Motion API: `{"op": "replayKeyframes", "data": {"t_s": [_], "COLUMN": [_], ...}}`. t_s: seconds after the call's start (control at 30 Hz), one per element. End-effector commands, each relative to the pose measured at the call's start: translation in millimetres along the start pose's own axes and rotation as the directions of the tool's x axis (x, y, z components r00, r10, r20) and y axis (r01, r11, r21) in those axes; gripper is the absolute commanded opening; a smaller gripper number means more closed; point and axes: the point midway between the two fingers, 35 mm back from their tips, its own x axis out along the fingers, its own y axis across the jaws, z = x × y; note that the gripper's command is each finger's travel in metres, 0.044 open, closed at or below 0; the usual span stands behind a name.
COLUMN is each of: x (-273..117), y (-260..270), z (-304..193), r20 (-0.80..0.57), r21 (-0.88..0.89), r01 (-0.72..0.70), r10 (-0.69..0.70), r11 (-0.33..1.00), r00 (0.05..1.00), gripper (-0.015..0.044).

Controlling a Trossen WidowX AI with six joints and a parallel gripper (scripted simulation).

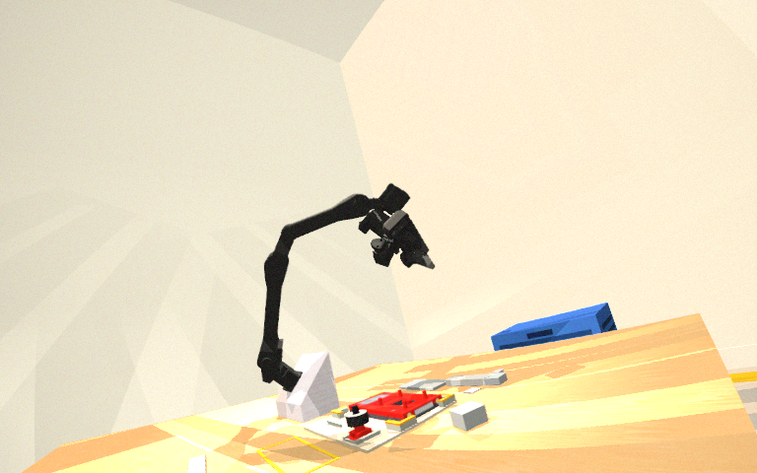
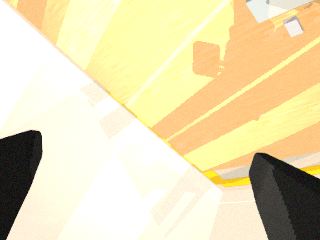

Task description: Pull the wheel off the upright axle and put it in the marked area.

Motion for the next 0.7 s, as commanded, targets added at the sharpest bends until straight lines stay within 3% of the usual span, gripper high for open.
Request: {"op": "replayKeyframes", "data": {"t_s": [0.0,0.1,0.37,0.67], "x": [1,15,52,78], "y": [1,13,47,72], "z": [1,20,91,179], "r20": [0.004,0.056,0.232,0.414], "r21": [-0.005,-0.079,-0.306,-0.481], "r01": [0.001,0.022,0.155,0.381], "r10": [-0.001,-0.017,-0.084,-0.179], "r11": [1.000,0.997,0.939,0.790], "r00": [1.000,0.998,0.969,0.893], "gripper": [0.0374,0.0300,0.0300,0.0300]}}
